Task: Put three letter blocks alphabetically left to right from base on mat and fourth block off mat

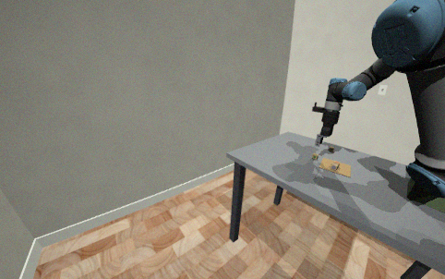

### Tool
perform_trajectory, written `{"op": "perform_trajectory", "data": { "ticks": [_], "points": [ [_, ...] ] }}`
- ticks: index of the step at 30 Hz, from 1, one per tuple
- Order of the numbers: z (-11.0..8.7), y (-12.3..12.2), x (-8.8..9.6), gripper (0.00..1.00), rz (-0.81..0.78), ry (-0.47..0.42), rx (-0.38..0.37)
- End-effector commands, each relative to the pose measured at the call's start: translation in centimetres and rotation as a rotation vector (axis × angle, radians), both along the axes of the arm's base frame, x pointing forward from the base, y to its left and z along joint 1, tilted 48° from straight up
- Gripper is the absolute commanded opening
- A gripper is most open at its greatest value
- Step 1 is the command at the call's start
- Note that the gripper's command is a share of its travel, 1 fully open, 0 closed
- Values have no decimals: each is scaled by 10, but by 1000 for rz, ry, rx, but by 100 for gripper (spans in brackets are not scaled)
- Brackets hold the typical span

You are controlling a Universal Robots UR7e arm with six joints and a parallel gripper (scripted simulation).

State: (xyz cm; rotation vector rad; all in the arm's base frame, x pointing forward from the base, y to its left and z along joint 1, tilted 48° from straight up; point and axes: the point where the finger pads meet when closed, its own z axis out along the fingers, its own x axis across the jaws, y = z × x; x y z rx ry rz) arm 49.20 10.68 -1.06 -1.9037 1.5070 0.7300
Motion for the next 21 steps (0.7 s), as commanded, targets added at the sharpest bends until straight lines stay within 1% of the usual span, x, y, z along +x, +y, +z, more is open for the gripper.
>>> {"op": "perform_trajectory", "data": {
  "ticks": [1,12,21],
  "points": [
    [-1,1,0,100,-1,-1,0],
    [-7,7,0,100,-1,-1,-1],
    [-16,17,-1,100,-1,-1,-1]
  ]
}}
